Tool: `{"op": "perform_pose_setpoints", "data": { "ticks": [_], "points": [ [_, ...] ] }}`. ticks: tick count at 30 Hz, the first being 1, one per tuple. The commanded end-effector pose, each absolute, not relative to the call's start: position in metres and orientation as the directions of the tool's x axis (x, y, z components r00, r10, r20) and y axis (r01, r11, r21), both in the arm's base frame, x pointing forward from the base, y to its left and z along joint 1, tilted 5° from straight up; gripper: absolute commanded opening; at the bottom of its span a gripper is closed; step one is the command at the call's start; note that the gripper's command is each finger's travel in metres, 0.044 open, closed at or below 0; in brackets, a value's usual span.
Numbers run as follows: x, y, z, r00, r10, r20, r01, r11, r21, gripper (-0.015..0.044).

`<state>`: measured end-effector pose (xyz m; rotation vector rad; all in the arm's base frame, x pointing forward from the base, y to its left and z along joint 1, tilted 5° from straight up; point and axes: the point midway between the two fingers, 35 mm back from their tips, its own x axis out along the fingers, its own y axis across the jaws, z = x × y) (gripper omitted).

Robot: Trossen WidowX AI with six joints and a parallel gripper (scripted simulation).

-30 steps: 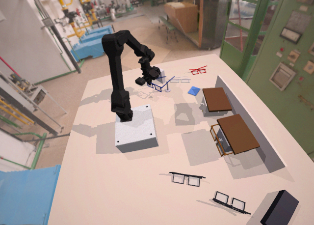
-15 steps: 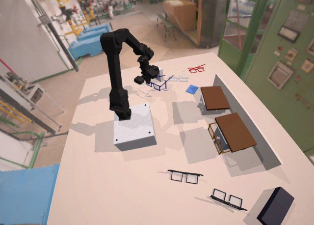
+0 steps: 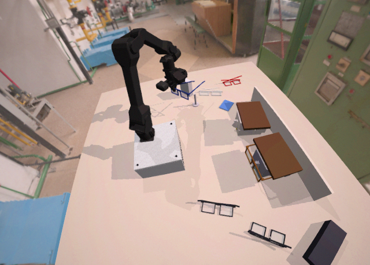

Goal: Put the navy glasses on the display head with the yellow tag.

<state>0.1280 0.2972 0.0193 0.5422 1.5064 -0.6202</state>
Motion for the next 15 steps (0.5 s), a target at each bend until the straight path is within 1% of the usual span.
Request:
{"op": "perform_pose_setpoints", "data": {
  "ticks": [1,15],
  "points": [
    [0.131,0.296,0.024,-0.031,-0.039,-0.999,0.67,0.74,-0.05,0.0],
    [0.195,0.269,0.023,-0.025,-0.042,-0.999,0.671,0.74,-0.047,0.0]
  ]
}}
